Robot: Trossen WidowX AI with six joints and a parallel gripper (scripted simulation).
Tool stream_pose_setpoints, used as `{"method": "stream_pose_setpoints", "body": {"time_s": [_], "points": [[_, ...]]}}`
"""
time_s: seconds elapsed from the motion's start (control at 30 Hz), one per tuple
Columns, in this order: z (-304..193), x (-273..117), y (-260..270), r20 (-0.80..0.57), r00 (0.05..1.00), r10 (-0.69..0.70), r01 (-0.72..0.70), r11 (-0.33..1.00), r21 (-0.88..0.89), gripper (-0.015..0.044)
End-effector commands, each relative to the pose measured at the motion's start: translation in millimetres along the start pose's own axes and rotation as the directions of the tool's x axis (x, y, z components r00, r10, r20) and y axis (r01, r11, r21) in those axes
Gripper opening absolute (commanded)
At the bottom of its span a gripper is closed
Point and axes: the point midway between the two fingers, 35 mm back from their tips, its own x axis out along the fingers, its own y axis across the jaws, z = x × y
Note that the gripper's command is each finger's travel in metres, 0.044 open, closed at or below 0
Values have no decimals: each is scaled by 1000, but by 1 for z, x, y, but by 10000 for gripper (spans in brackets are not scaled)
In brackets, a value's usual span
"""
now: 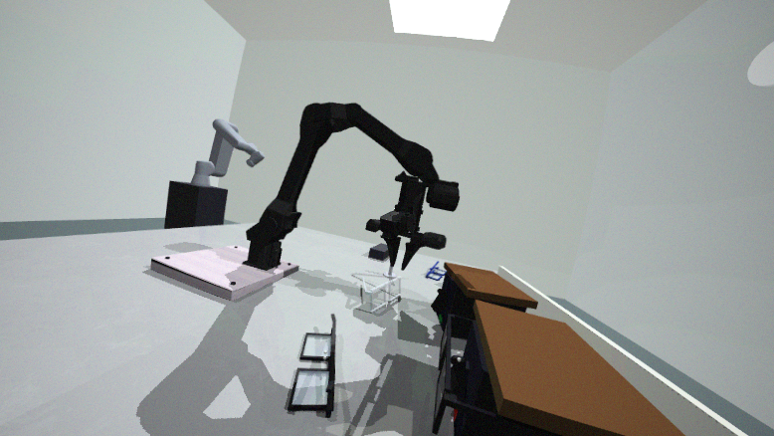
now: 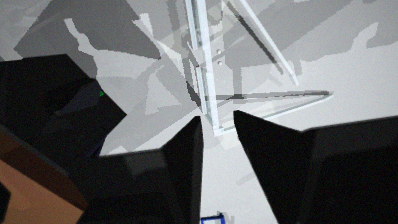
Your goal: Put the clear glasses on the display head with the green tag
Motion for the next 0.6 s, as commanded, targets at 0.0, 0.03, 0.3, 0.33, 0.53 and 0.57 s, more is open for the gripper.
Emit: {"method": "stream_pose_setpoints", "body": {"time_s": [0.0, 0.03, 0.3, 0.33, 0.53, 0.57], "points": [[0, 7, 1, 2, 1000, 0, 0, 1000, 5, 120], [0, 8, 1, 2, 1000, 0, 0, 1000, 5, 120], [0, 21, 2, 2, 1000, 0, 0, 1000, 5, 120], [0, 23, 2, 2, 1000, 0, 0, 1000, 5, 120], [0, 33, 3, 2, 1000, 0, 0, 1000, 5, 120], [0, 35, 3, 2, 1000, 0, 0, 1000, 5, 120]]}}
